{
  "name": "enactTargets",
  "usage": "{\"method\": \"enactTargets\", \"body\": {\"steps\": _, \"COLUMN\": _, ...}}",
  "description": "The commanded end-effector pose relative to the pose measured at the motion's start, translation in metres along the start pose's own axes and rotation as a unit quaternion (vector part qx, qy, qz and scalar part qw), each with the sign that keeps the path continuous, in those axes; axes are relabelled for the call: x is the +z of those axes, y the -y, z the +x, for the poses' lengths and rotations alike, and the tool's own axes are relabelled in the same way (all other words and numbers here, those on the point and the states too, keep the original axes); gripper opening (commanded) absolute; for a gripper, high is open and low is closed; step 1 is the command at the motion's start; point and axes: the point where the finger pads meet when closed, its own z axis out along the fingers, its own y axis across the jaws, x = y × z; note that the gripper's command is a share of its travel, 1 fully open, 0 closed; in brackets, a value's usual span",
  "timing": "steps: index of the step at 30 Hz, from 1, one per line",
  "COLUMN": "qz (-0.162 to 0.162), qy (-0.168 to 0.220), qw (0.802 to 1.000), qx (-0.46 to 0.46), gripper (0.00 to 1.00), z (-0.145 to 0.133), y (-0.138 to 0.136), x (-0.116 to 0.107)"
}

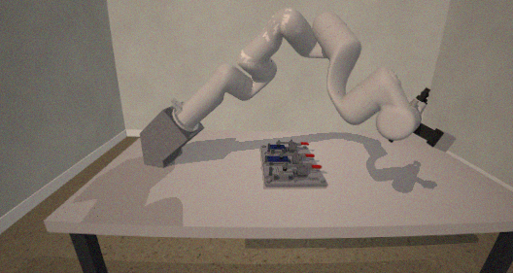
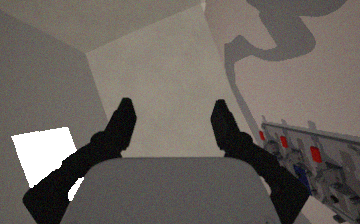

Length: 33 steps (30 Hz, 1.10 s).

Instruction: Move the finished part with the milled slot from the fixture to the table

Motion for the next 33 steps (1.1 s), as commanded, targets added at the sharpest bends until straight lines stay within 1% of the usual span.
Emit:
{"method": "enactTargets", "body": {"steps": 1, "qz": 0.0, "qy": 0.0, "qw": 1.0, "qx": -0.002, "gripper": 1.0, "z": 0.0, "y": 0.002, "x": 0.0}}
{"method": "enactTargets", "body": {"steps": 20, "qz": -0.003, "qy": 0.001, "qw": 1.0, "qx": 0.001, "gripper": 1.0, "z": -0.002, "y": 0.001, "x": 0.002}}
{"method": "enactTargets", "body": {"steps": 23, "qz": -0.021, "qy": 0.006, "qw": 1.0, "qx": 0.021, "gripper": 1.0, "z": -0.013, "y": -0.002, "x": 0.011}}
{"method": "enactTargets", "body": {"steps": 26, "qz": -0.064, "qy": 0.013, "qw": 0.996, "qx": 0.062, "gripper": 1.0, "z": -0.038, "y": -0.01, "x": 0.029}}
{"method": "enactTargets", "body": {"steps": 27, "qz": -0.073, "qy": 0.014, "qw": 0.995, "qx": 0.071, "gripper": 1.0, "z": -0.044, "y": -0.012, "x": 0.033}}
{"method": "enactTargets", "body": {"steps": 32, "qz": -0.12, "qy": 0.017, "qw": 0.986, "qx": 0.111, "gripper": 1.0, "z": -0.073, "y": -0.022, "x": 0.047}}
{"method": "enactTargets", "body": {"steps": 33, "qz": -0.12, "qy": 0.017, "qw": 0.986, "qx": 0.111, "gripper": 1.0, "z": -0.073, "y": -0.022, "x": 0.047}}
